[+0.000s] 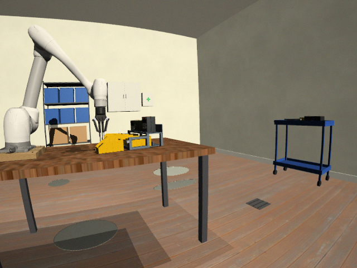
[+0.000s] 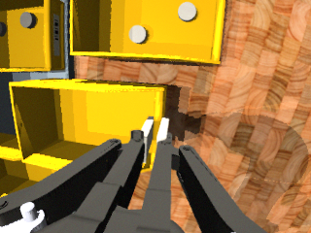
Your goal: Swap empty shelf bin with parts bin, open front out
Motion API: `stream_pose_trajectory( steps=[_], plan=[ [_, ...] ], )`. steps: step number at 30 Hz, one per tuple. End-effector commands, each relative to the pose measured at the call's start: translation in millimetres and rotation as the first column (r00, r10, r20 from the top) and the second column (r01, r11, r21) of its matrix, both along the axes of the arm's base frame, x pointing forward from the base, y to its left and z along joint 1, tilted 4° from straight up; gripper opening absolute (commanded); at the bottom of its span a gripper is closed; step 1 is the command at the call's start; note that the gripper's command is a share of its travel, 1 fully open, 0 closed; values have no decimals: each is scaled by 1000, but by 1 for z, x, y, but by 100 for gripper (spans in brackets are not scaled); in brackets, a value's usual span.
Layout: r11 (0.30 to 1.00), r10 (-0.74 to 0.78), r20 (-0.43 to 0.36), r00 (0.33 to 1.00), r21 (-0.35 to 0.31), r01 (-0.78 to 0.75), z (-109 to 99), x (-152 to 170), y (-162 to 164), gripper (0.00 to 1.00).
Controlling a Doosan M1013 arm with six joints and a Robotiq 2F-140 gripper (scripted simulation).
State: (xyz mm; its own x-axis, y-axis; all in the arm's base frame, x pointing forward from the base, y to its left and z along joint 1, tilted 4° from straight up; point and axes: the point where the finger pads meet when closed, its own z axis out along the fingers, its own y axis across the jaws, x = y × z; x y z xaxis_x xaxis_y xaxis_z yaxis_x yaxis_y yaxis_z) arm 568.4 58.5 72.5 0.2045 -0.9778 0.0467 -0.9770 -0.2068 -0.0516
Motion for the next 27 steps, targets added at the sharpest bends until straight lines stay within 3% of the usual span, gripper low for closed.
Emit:
stream_pose_trajectory(
  steps=[1,27],
  plan=[
    [1000,2,0,1000,-1,-2,-2,-3,-2,10],
    [1000,2,0,1000,-1,-2,-3,-22,-6,10]
  ],
)
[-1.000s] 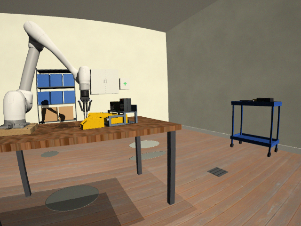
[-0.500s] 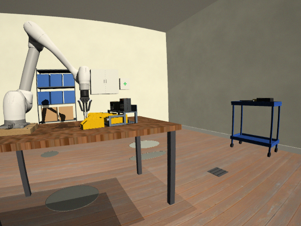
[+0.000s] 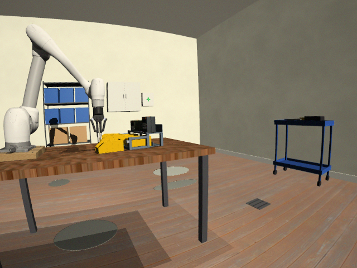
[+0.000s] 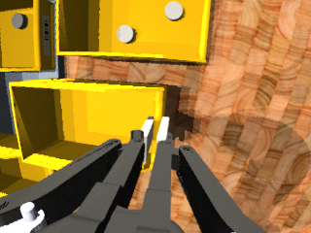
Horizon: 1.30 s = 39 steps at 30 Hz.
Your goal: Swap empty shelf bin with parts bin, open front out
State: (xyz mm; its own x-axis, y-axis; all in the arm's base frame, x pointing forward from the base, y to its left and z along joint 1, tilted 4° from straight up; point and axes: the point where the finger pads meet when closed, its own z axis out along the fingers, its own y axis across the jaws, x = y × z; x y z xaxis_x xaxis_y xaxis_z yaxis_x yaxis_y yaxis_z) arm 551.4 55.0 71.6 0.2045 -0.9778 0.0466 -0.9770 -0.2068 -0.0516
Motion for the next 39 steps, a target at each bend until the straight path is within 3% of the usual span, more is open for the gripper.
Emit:
stream_pose_trajectory(
  steps=[1,39],
  plan=[
    [1000,2,0,1000,-1,-2,-2,-5,-2,10],
    [1000,2,0,1000,-1,-2,-2,-20,-6,10]
  ],
)
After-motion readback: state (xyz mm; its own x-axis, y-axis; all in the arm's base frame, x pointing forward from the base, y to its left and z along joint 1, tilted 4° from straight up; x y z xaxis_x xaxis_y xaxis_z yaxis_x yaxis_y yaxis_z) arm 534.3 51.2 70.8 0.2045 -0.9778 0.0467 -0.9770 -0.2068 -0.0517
